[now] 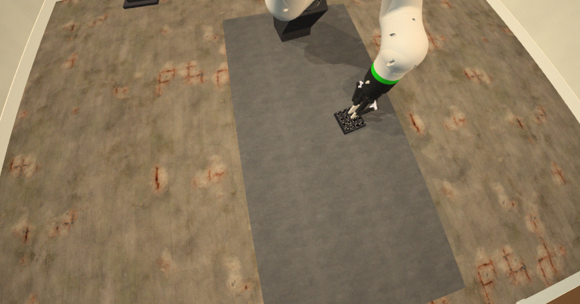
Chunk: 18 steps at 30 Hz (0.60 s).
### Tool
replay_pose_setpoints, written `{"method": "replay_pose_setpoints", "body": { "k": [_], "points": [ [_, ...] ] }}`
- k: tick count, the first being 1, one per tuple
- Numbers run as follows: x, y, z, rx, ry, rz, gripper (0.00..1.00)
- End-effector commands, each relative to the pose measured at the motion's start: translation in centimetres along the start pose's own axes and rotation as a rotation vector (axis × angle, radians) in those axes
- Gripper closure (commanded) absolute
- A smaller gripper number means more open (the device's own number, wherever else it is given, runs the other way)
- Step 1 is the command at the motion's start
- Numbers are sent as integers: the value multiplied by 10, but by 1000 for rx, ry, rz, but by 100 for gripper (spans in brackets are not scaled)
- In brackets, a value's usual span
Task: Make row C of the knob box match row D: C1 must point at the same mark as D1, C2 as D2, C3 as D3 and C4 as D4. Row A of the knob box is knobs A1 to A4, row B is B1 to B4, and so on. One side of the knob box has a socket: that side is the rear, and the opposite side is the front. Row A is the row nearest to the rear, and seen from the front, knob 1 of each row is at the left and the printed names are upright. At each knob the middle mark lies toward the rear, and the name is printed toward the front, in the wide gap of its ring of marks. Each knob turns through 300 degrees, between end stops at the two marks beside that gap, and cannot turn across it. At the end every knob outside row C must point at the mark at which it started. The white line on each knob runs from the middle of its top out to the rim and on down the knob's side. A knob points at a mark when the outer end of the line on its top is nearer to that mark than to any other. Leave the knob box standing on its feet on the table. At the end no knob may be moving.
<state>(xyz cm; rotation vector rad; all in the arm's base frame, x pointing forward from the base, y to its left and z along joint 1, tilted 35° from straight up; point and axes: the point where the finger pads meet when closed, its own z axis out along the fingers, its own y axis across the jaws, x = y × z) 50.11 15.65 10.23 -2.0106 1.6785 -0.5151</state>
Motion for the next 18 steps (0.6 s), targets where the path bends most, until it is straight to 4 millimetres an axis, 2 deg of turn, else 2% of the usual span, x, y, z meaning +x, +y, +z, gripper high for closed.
{"method": "replay_pose_setpoints", "body": {
  "k": [1, 2, 18],
  "points": [
    [0, 0, 0, 0, 0, 0, 88],
    [0, 0, 0, 0, 0, 0, 95],
    [0, 0, 0, 0, 0, 0, 95]
  ]
}}
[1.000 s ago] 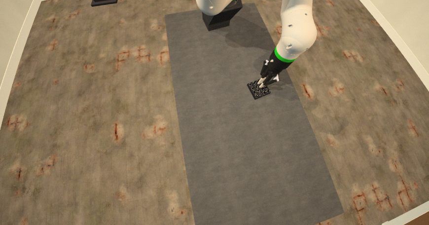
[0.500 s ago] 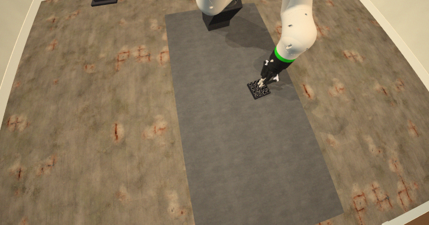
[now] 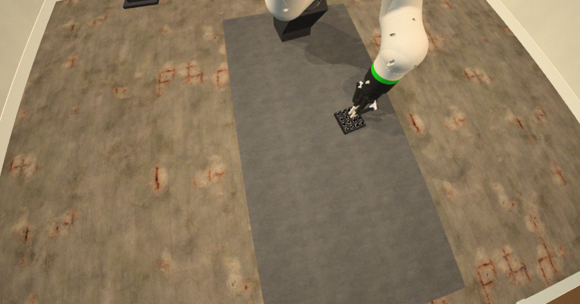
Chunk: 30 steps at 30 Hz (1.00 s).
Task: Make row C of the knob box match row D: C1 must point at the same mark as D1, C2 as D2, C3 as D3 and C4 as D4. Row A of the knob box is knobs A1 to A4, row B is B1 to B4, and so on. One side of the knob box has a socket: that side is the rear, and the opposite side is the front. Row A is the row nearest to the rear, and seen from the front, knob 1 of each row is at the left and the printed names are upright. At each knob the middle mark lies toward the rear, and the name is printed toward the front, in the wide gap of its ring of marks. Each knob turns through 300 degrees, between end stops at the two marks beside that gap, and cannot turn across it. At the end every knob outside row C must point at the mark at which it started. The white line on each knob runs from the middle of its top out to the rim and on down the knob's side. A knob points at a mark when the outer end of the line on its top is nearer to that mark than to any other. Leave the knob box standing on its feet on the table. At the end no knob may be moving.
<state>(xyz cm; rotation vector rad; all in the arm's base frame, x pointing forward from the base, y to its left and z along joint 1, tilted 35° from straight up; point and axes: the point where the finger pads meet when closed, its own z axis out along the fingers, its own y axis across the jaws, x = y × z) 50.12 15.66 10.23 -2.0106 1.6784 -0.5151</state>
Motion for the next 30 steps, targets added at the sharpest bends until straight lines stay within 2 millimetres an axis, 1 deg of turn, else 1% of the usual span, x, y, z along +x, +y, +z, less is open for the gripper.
{"method": "replay_pose_setpoints", "body": {
  "k": [1, 21, 30],
  "points": [
    [0, 0, 0, 0, 0, 0, 95],
    [0, 0, 0, 0, 0, -3, 95],
    [0, 0, 0, 0, 0, -36, 95]
  ]
}}
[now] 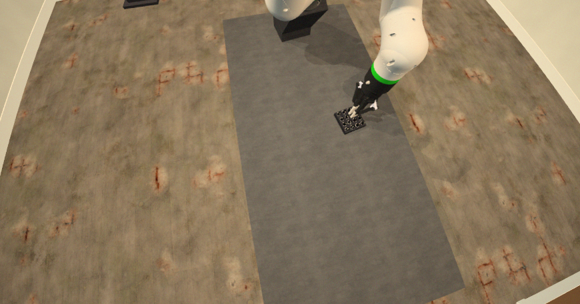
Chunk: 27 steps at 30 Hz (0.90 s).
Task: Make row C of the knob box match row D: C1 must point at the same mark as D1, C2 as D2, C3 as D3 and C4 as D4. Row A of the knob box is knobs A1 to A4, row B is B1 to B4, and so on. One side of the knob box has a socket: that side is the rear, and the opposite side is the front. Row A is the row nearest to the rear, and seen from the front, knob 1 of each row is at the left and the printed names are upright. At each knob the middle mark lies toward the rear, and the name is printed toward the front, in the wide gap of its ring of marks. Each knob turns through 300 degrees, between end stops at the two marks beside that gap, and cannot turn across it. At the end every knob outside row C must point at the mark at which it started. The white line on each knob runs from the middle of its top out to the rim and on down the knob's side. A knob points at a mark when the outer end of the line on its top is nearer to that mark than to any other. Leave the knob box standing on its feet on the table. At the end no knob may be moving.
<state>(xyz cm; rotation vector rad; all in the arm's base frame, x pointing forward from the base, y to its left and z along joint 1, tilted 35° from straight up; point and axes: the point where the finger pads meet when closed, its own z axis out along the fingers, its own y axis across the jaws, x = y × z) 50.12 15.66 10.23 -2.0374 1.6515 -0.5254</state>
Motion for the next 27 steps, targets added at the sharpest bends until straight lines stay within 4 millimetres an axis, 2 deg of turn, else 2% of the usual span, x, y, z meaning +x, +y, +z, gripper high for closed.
{"method": "replay_pose_setpoints", "body": {
  "k": [1, 20, 27],
  "points": [
    [0, 0, 0, 0, 0, -14, 95],
    [0, 0, 0, 0, 0, -196, 95],
    [0, 0, 0, 0, 0, -334, 95]
  ]
}}
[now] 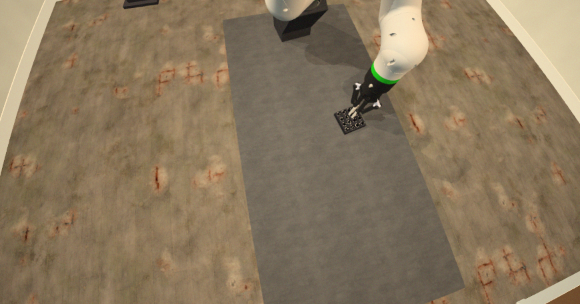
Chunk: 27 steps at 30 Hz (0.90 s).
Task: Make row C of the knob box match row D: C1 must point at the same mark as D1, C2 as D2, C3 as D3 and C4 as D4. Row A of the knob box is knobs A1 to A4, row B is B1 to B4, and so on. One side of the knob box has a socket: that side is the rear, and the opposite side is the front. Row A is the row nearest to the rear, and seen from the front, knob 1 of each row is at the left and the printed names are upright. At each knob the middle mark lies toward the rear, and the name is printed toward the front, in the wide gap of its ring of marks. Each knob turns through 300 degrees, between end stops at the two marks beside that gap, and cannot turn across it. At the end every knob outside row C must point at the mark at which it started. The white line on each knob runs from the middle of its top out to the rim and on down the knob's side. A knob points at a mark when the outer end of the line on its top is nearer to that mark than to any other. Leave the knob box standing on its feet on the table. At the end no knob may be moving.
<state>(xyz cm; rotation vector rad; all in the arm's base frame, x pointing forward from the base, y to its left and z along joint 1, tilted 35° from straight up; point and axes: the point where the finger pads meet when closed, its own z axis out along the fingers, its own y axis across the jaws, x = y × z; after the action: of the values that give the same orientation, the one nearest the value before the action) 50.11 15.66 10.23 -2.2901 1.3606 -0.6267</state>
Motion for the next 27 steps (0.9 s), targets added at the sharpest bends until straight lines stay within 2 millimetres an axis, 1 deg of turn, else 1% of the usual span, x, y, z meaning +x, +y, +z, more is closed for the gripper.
{"method": "replay_pose_setpoints", "body": {
  "k": [1, 8, 10, 25, 27],
  "points": [
    [0, 0, 0, -2, -3, -65, 95],
    [0, 0, 0, -1, -3, -232, 95],
    [0, 0, 0, -1, -3, -232, 95],
    [0, 0, 0, -1, -4, -630, 95],
    [0, 0, 0, -1, -4, -630, 95]
  ]
}}
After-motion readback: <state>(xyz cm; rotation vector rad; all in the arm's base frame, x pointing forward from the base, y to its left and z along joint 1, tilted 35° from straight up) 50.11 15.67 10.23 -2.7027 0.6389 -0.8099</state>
